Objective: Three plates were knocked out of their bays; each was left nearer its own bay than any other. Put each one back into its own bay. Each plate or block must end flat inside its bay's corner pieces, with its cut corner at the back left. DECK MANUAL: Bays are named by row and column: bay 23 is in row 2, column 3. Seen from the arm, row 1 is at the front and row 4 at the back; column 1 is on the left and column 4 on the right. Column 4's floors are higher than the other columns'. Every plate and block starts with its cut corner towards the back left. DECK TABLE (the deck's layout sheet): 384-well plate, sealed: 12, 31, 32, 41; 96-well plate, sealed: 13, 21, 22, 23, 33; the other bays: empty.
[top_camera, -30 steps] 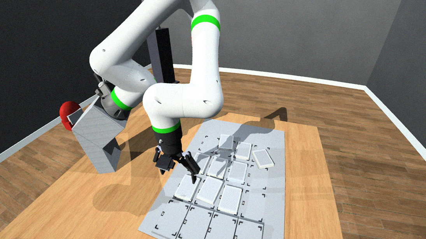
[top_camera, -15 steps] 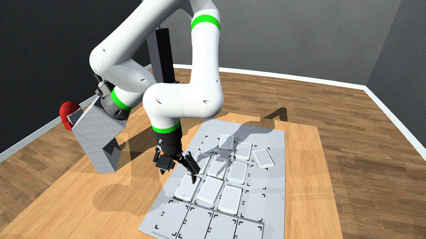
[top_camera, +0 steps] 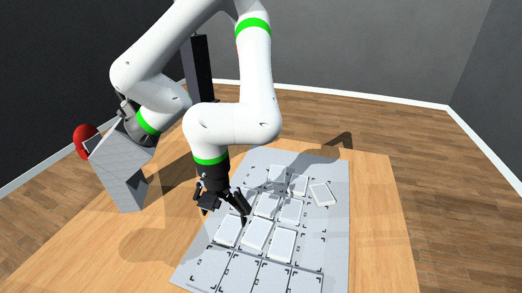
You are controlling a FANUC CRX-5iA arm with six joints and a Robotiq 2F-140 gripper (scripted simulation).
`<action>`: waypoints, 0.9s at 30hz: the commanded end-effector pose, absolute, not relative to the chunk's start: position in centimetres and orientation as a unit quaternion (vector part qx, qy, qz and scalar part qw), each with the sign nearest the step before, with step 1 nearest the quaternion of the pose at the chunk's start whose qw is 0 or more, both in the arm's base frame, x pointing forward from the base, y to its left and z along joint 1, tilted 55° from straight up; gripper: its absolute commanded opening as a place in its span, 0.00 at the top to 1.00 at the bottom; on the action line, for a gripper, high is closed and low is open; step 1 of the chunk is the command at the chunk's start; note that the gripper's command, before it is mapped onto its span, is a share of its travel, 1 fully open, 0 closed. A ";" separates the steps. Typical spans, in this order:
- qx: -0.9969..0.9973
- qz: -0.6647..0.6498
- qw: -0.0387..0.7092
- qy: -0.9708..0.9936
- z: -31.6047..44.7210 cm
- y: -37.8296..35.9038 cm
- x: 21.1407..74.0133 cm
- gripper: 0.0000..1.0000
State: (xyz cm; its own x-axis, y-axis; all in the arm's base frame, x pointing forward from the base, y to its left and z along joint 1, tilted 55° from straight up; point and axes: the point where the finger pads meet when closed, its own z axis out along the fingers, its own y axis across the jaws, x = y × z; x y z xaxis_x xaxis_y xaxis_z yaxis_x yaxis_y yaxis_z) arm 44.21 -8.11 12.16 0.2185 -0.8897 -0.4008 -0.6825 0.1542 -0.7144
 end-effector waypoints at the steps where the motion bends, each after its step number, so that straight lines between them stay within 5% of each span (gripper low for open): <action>1: -0.640 -0.116 0.446 0.615 12.4 -8.2 44.4 0.00; 27: -0.640 -0.116 0.446 0.615 18.3 -9.5 50.1 0.00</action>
State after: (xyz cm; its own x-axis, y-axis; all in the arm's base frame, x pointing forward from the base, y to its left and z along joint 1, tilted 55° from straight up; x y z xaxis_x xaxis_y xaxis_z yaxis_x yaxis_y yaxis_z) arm 50.06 -9.42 18.24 0.2182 -0.8897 -0.4009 -0.6833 0.1540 -0.7137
